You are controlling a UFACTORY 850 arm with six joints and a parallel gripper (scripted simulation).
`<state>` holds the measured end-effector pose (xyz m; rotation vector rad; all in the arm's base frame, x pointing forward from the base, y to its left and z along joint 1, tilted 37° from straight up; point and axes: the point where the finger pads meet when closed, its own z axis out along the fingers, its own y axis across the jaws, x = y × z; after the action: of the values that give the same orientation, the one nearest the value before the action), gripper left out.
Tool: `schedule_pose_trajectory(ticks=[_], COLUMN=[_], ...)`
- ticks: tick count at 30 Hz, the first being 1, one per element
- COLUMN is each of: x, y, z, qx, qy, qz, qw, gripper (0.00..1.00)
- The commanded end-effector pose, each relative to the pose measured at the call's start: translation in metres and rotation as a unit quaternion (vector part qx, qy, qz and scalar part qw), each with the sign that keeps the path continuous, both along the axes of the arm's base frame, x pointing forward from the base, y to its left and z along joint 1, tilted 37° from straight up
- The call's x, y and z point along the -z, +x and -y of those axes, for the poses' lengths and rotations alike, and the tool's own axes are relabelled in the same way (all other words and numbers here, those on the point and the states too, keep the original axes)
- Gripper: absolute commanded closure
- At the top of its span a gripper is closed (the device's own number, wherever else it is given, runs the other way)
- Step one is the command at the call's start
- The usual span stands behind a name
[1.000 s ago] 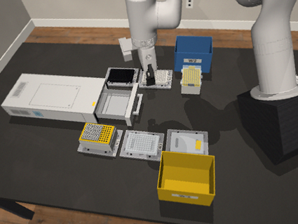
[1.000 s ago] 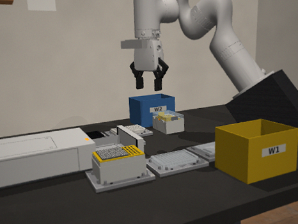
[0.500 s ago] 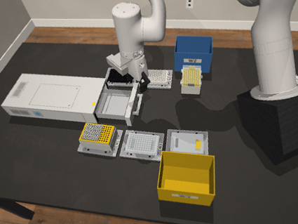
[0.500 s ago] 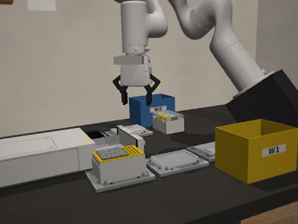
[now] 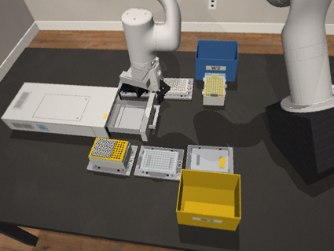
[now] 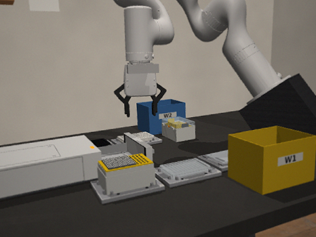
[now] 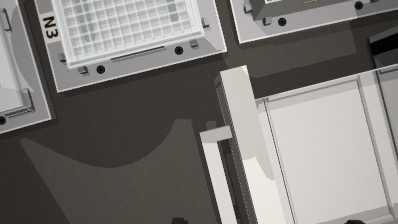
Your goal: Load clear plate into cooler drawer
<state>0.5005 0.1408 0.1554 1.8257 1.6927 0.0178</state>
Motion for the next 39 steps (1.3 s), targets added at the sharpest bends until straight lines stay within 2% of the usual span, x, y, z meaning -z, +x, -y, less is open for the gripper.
schedule_pose_trajectory(ticks=[1,5,17,39], x=[-0.001,-0.001,0.000,0.026], y=[0.001,0.001,0.000,0.014], z=[0.000,0.000,0.000,0.014], qx=[-0.048,-0.098,-0.098,-0.098], qy=[-0.028,-0.053,-0.053,-0.053], qz=[-0.039,-0.066,-0.066,-0.066], qw=[0.998,0.992,0.992,0.992], gripper=[0.12,0.12,0.12,0.12])
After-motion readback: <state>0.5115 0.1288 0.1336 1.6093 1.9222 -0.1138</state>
